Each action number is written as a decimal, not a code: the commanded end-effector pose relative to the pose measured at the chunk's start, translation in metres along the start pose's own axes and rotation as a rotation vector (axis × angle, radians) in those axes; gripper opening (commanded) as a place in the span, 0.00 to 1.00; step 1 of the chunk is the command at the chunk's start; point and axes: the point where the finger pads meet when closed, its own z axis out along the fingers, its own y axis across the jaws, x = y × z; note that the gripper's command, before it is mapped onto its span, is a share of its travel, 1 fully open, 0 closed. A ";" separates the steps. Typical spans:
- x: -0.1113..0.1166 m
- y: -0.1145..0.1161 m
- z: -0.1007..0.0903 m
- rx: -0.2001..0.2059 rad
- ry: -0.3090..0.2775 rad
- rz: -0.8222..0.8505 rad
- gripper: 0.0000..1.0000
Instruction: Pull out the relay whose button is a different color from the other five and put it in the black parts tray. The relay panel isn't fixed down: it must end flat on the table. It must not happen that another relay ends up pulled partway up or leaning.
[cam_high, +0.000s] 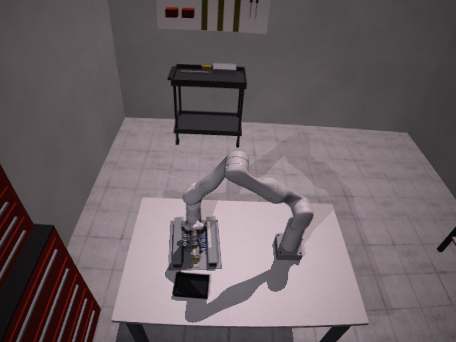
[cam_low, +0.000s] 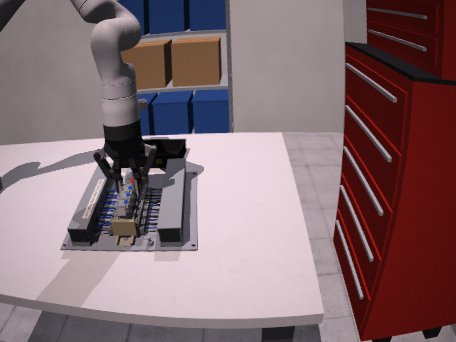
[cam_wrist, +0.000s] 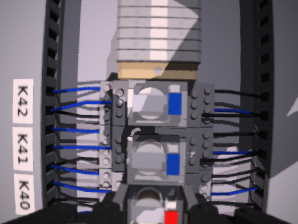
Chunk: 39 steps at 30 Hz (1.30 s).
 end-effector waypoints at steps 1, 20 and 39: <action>0.000 0.001 -0.001 -0.002 0.000 0.000 0.00; 0.000 0.000 -0.001 -0.026 0.000 0.000 0.00; 0.000 0.001 -0.001 -0.003 0.000 0.000 0.00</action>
